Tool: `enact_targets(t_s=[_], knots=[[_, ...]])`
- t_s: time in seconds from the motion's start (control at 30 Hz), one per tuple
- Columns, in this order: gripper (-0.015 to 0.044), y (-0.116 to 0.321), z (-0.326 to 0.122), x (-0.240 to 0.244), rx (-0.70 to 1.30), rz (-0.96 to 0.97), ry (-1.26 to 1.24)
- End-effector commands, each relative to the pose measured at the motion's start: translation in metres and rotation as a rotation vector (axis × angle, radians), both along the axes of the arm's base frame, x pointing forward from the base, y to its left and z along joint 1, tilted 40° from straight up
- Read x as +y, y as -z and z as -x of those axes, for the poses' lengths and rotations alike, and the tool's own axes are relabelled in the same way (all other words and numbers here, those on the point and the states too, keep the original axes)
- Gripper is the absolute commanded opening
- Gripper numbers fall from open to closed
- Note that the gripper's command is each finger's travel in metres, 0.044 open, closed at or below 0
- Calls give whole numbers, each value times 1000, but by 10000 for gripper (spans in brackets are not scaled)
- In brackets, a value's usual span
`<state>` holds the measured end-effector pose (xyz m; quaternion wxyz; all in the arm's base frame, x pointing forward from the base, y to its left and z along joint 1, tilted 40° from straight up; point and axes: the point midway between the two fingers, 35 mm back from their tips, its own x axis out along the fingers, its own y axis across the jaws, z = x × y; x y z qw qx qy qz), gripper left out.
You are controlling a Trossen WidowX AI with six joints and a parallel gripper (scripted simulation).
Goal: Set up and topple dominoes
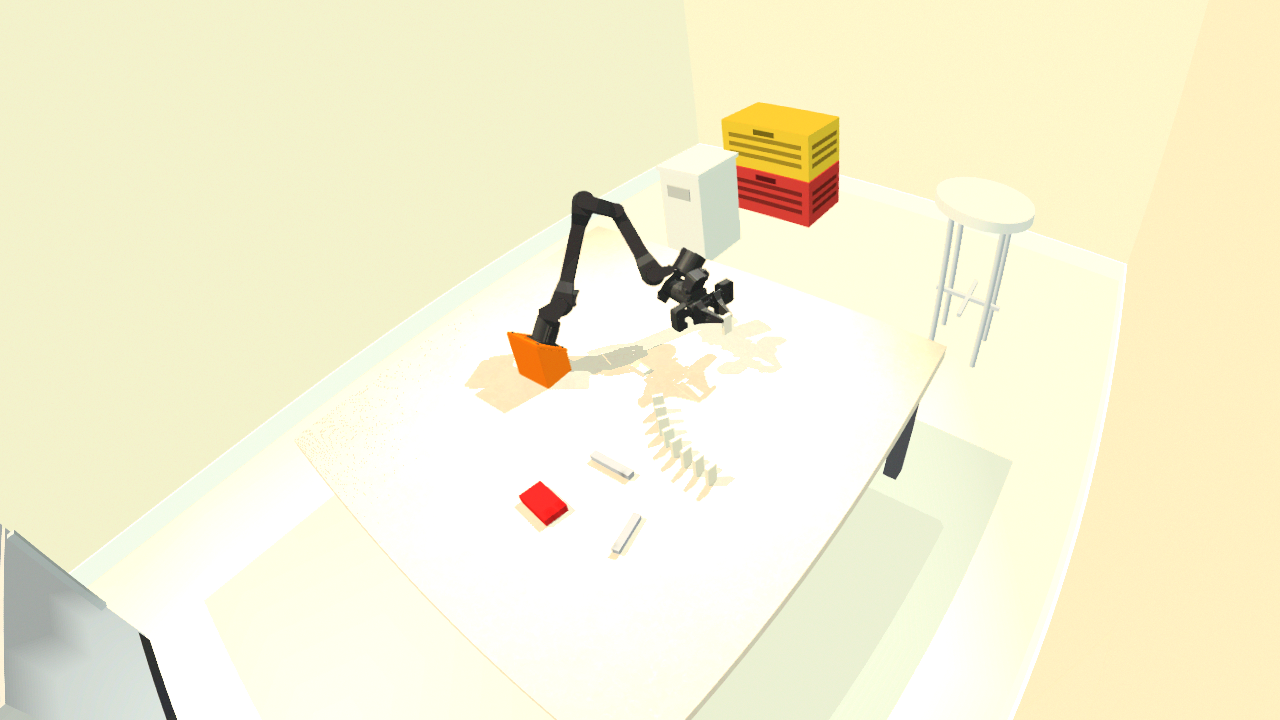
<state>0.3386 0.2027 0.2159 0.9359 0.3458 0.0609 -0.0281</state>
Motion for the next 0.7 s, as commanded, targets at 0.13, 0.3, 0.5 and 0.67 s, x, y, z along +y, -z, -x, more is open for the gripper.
enact_targets(t_s=[0.13, 0.3, 0.5, 0.67], knots=[[107, 17, -2, 17, 3, -2, 3], [107, 32, -1, 31, 5, -2, 2], [107, 50, 0, 46, 6, -1, 1], [107, 67, 3, 58, 7, 0, 0]])
